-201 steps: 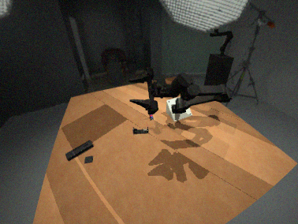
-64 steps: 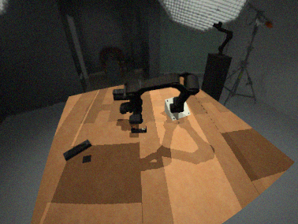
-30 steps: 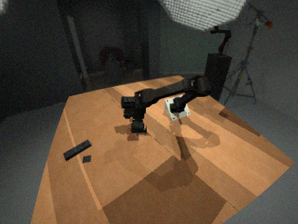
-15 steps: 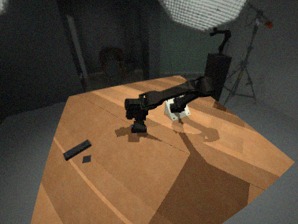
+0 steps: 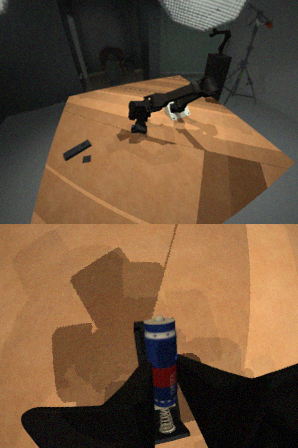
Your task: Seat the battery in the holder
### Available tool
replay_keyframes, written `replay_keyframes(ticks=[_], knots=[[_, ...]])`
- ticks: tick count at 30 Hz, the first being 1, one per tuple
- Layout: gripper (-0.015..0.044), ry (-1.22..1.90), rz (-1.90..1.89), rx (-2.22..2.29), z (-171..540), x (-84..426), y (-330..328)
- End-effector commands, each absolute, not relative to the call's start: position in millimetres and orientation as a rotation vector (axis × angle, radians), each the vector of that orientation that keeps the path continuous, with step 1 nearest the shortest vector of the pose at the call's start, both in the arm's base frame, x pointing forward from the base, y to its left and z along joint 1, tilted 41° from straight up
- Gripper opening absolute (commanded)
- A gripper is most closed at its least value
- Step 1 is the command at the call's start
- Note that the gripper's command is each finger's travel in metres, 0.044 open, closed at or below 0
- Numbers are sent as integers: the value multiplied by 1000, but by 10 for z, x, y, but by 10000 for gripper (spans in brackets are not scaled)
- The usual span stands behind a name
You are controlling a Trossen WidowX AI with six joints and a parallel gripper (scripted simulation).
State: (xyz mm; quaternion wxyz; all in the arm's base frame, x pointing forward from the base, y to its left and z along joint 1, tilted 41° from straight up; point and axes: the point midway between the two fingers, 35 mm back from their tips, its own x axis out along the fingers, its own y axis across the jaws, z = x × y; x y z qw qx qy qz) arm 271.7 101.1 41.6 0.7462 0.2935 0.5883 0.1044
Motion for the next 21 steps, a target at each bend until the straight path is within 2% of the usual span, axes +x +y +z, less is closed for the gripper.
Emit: replay_keyframes(ticks=[1,21], knots=[[60,1255,208,649,408,2696,1021],[60,1225,191,654,411,2577,1057]])
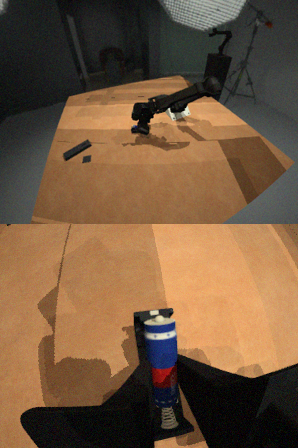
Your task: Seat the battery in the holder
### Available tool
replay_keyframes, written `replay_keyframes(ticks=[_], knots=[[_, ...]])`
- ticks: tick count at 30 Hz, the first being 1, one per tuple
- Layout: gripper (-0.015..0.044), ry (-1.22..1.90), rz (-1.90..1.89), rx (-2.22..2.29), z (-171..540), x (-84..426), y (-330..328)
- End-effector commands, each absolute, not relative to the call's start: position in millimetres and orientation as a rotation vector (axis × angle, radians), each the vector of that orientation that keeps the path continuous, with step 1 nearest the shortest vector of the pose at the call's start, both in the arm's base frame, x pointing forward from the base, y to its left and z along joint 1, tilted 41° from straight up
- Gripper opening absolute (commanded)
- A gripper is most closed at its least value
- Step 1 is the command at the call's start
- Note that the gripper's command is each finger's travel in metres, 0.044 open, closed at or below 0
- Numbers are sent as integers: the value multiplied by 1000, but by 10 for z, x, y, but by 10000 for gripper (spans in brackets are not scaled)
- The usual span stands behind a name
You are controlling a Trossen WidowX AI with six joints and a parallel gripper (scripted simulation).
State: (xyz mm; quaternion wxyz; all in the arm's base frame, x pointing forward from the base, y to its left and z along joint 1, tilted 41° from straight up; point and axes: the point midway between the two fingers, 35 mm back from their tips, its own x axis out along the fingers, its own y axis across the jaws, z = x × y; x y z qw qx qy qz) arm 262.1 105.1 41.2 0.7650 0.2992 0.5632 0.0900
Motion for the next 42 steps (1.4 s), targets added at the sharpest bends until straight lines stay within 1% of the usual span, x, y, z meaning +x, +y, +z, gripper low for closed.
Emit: replay_keyframes(ticks=[1,19,42], knots=[[60,1225,191,654,412,2569,1058],[60,1237,187,648,433,2465,1067],[60,1373,222,599,393,2509,1084]])
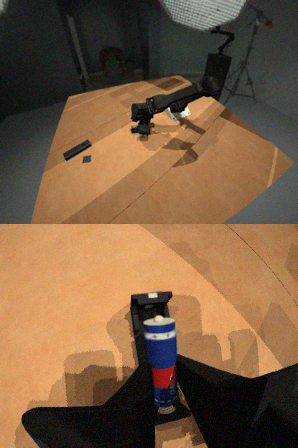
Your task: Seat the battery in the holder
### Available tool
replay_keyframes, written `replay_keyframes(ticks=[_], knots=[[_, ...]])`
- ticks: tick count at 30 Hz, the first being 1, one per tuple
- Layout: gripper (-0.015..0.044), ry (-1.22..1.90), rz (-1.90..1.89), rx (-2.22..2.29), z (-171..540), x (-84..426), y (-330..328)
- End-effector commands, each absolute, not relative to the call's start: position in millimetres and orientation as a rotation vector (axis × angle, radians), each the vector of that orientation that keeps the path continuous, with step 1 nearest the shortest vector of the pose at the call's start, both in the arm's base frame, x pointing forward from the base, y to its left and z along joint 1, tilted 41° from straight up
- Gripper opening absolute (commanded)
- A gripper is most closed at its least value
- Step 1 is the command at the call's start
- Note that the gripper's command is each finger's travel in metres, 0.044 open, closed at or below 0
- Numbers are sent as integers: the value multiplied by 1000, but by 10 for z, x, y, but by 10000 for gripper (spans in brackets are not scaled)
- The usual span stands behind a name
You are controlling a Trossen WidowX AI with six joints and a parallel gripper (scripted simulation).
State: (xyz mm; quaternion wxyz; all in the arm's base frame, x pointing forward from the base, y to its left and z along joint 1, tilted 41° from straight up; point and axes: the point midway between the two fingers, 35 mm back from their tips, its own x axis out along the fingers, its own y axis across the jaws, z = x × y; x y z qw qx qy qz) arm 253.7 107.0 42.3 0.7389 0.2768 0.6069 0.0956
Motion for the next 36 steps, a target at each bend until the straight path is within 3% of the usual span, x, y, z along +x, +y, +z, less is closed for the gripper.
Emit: replay_keyframes(ticks=[1,36], knots=[[60,1379,224,597,391,2511,1085],[60,1578,291,542,349,2584,1109]])
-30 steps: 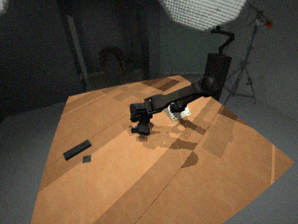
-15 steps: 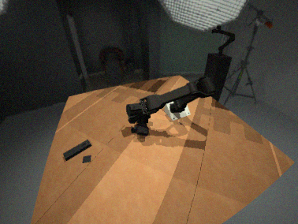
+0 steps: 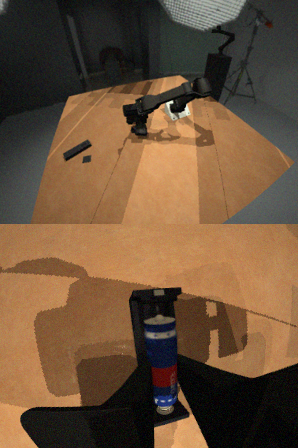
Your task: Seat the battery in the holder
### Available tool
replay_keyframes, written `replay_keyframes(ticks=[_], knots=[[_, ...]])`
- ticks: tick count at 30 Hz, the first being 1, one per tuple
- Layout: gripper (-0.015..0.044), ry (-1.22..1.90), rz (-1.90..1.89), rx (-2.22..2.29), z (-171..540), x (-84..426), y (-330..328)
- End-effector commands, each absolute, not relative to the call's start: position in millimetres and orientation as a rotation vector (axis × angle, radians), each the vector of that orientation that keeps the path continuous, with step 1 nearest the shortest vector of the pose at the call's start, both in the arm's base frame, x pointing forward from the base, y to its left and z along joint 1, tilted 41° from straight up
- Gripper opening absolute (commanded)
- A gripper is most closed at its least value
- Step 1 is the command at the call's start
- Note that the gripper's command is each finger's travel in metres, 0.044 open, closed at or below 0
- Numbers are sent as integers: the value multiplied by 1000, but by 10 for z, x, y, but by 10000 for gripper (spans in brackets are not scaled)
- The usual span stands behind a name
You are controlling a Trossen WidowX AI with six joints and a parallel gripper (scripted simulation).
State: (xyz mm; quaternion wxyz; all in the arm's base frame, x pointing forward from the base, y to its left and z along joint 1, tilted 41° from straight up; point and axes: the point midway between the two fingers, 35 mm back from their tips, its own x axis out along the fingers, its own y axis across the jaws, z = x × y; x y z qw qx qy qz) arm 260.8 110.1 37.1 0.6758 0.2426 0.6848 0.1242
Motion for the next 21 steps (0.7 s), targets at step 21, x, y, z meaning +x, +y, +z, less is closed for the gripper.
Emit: replay_keyframes(ticks=[21], knots=[[60,1692,330,519,335,2626,1124]])
